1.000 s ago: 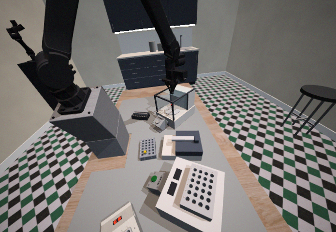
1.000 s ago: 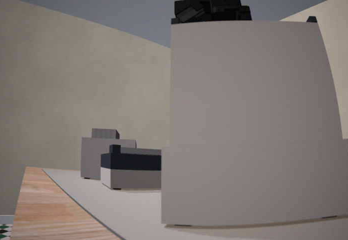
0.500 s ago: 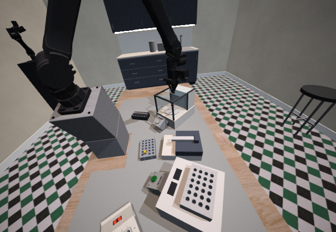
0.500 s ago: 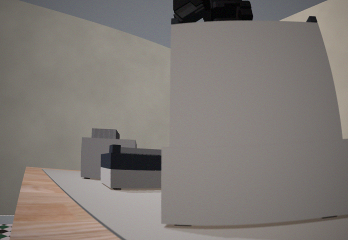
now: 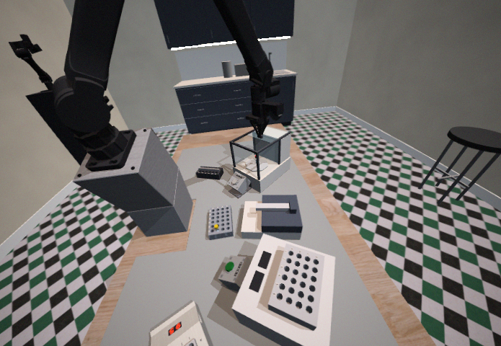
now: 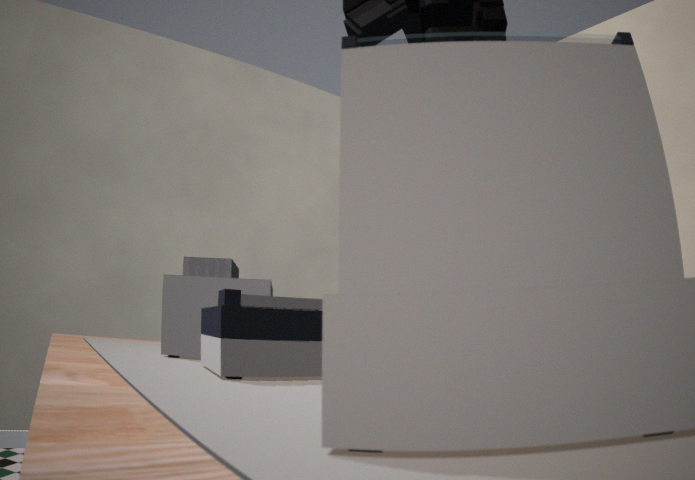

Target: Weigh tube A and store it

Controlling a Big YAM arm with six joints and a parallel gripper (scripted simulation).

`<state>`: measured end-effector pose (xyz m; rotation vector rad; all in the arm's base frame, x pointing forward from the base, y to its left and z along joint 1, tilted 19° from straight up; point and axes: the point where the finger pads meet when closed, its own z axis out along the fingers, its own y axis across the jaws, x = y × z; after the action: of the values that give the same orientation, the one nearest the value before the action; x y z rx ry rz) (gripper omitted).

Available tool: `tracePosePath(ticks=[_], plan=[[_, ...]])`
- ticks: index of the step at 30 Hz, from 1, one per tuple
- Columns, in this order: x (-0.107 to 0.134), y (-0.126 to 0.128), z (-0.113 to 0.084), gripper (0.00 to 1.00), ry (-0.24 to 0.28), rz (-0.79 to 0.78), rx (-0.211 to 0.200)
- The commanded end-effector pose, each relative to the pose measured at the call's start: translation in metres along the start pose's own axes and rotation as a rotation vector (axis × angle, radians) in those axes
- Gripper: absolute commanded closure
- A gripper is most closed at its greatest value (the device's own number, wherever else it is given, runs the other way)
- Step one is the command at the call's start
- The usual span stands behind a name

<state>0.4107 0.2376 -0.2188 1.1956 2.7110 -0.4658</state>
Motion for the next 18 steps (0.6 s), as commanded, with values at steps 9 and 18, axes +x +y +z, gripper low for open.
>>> tracePosePath(ticks=[9, 18], plan=[[0.002, 0.031, -0.004, 0.94, -0.009, 0.007, -0.028], [0.002, 0.041, -0.004, 0.94, -0.009, 0.007, -0.031]])
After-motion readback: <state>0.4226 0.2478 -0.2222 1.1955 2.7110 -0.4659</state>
